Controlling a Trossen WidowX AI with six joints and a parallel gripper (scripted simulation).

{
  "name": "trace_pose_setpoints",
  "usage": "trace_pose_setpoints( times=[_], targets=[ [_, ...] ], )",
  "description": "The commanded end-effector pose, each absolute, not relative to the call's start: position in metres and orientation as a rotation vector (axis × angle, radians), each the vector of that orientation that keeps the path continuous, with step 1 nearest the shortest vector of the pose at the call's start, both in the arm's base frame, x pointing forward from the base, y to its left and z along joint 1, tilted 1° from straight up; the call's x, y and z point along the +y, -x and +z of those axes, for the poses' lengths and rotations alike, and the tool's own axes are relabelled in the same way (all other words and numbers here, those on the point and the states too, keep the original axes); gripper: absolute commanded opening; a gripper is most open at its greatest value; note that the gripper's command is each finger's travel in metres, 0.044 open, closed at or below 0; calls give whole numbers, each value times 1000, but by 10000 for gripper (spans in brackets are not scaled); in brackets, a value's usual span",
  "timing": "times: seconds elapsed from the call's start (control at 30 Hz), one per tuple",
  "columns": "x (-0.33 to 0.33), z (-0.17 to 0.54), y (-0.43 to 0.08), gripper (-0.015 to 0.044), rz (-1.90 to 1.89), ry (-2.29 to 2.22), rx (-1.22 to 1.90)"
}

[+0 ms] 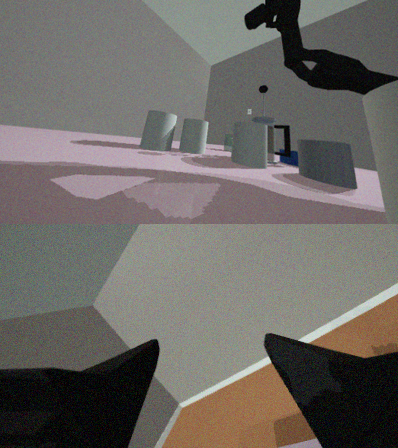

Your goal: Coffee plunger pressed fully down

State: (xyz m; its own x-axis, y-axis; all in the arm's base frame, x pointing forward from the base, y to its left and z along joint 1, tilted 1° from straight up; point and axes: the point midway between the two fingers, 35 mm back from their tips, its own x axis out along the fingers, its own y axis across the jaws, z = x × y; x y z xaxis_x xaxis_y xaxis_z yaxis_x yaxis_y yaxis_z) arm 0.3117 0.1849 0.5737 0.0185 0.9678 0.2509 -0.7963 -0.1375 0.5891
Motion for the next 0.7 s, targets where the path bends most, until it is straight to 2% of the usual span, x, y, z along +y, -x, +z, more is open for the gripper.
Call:
trace_pose_setpoints(
  times=[0.0,0.03,0.33,0.67],
  targets=[
    [185,575,-311,426,1567,-712,312],
    [186,576,-309,440,1570,-712,306],
    [203,608,-264,440,1664,-787,232],
    [223,651,-136,440,2024,-895,166]
  ],
)
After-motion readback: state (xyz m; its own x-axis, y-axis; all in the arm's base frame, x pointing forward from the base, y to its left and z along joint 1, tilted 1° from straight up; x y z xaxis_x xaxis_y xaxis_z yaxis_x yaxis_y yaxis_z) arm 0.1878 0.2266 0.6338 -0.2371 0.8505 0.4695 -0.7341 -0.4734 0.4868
